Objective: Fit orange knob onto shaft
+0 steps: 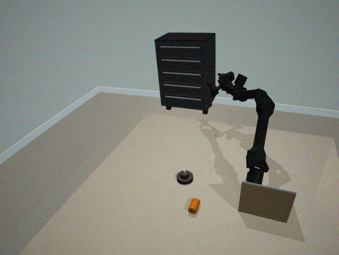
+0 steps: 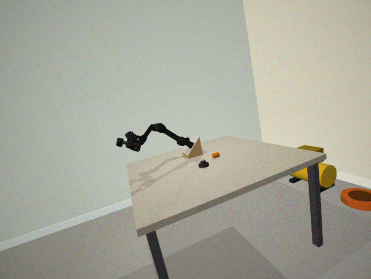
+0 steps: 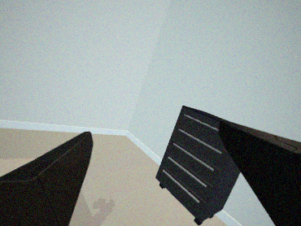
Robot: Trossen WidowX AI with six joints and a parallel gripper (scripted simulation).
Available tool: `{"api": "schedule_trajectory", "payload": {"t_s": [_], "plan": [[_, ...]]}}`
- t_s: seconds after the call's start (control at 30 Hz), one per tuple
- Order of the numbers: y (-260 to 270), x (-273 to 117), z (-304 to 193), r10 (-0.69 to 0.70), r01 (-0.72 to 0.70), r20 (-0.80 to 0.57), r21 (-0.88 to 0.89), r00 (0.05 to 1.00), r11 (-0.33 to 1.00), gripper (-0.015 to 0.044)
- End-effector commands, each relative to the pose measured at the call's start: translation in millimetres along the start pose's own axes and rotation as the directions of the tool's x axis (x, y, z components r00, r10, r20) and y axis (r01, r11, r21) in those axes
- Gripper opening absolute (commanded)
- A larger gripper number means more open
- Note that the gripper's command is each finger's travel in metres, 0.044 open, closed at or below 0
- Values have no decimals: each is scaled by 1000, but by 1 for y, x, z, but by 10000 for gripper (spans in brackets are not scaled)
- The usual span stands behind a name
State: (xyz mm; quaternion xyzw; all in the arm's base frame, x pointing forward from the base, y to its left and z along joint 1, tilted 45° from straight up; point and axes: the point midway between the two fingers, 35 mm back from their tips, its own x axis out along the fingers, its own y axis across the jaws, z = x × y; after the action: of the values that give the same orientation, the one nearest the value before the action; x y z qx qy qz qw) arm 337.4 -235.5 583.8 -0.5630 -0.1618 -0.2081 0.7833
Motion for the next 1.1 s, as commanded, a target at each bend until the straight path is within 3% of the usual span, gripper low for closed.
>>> {"api": "schedule_trajectory", "payload": {"t_s": [0.0, 0.27, 0.5, 0.77, 1.07], "plan": [[70, 19, -17, 127, -116, -61, 154, 990, 981, 440], [201, 32, -18, 382, -315, -128, 365, 915, 876, 440], [314, 18, 1, 603, -475, -155, 477, 783, 739, 440], [433, -31, 41, 823, -678, -164, 493, 544, 546, 440], [543, -123, 86, 951, -830, -234, 475, 202, 293, 440]]}}
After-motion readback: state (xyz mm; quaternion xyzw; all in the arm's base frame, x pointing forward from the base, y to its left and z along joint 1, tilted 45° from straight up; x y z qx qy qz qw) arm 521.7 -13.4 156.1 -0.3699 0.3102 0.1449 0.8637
